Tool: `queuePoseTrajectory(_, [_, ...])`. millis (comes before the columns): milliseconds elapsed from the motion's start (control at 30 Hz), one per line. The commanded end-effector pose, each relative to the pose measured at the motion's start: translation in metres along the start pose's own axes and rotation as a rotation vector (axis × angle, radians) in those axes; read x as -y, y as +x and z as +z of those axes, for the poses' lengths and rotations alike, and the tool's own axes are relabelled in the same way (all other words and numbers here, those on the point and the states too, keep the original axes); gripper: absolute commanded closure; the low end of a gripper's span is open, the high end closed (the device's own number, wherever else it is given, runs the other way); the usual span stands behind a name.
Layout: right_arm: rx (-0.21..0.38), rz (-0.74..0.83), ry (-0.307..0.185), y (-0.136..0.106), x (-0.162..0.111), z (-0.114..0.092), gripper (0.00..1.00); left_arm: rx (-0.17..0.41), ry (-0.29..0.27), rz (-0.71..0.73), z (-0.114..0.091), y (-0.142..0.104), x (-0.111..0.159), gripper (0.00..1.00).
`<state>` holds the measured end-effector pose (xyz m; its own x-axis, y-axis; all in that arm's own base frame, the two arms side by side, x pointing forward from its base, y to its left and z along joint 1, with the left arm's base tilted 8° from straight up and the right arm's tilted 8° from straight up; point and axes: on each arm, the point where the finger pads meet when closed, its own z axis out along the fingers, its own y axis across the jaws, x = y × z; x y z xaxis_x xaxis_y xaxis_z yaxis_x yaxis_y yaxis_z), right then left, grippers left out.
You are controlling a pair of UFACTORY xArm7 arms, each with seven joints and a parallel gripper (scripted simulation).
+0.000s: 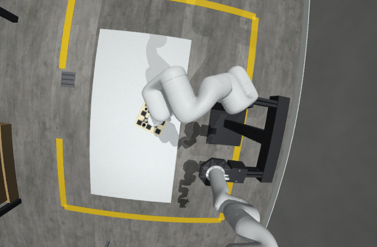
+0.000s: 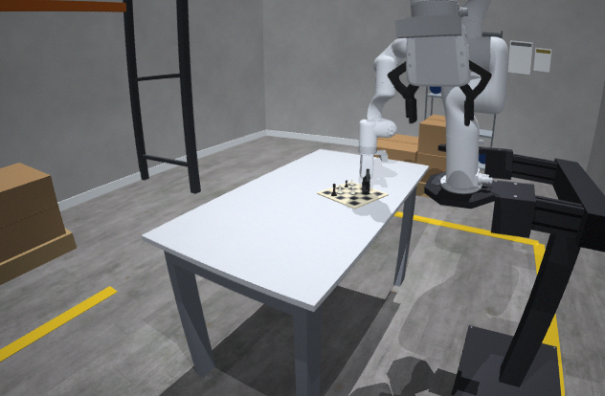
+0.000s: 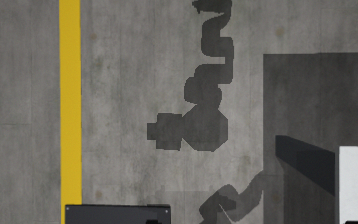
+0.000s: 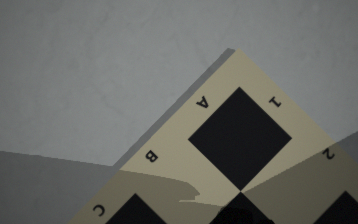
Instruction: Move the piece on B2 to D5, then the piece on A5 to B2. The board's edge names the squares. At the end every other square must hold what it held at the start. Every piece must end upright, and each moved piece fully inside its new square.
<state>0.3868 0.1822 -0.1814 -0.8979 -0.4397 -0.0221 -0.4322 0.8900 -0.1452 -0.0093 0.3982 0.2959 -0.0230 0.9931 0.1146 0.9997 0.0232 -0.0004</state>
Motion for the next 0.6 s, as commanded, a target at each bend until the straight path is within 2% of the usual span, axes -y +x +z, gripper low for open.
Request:
queuePoseTrajectory(0, [0.004,0.000,-0.001,-0.0017,-0.0003,-0.0001,1.00,-0.005,0.000,0.000,-0.0017,0.0011,0.0001,0.00])
queuePoseTrajectory(567, [0.004,0.000,-0.001,-0.0017,-0.0003,0.0014,1.00,-0.005,0.000,0.000,-0.0017,0.0011,0.0001,0.00])
